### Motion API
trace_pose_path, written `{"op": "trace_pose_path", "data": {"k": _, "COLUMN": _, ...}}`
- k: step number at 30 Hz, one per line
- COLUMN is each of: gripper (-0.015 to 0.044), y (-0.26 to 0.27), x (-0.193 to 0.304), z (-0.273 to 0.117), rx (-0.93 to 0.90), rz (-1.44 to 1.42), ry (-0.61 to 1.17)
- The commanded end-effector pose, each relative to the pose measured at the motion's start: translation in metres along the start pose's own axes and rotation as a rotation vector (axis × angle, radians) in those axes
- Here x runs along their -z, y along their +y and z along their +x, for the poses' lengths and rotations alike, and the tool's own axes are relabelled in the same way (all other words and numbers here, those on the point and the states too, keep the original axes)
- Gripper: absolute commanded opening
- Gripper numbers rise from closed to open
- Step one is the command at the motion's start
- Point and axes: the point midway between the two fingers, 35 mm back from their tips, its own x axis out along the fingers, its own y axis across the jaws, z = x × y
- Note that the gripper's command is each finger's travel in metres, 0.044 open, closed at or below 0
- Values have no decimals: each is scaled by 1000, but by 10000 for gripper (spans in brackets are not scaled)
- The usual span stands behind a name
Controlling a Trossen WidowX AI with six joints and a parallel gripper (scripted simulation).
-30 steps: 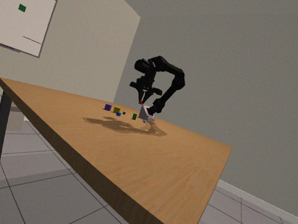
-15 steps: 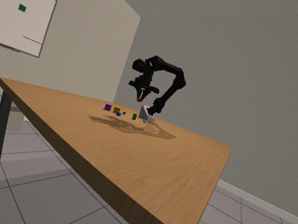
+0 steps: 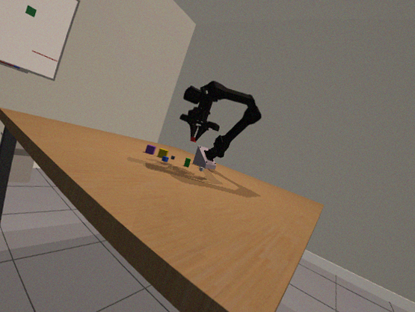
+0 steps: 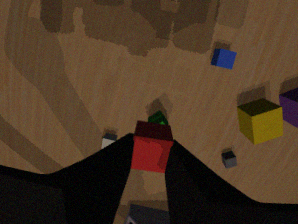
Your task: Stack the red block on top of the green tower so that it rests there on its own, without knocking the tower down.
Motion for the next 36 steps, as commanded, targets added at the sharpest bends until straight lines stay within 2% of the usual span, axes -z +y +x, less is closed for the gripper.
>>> {"op": "trace_pose_path", "data": {"k": 1, "gripper": 0, "y": -7, "x": 17, "z": 3, "rx": 1, "rz": -5, "ry": 5}}
{"op": "trace_pose_path", "data": {"k": 10, "gripper": 0, "y": -14, "x": 36, "z": 9, "rx": -5, "rz": -5, "ry": 5}}
{"op": "trace_pose_path", "data": {"k": 20, "gripper": 0, "y": -18, "x": 35, "z": 52, "rx": -6, "rz": -6, "ry": 4}}
{"op": "trace_pose_path", "data": {"k": 36, "gripper": 0, "y": -16, "x": 36, "z": 85, "rx": -7, "rz": -7, "ry": 4}}
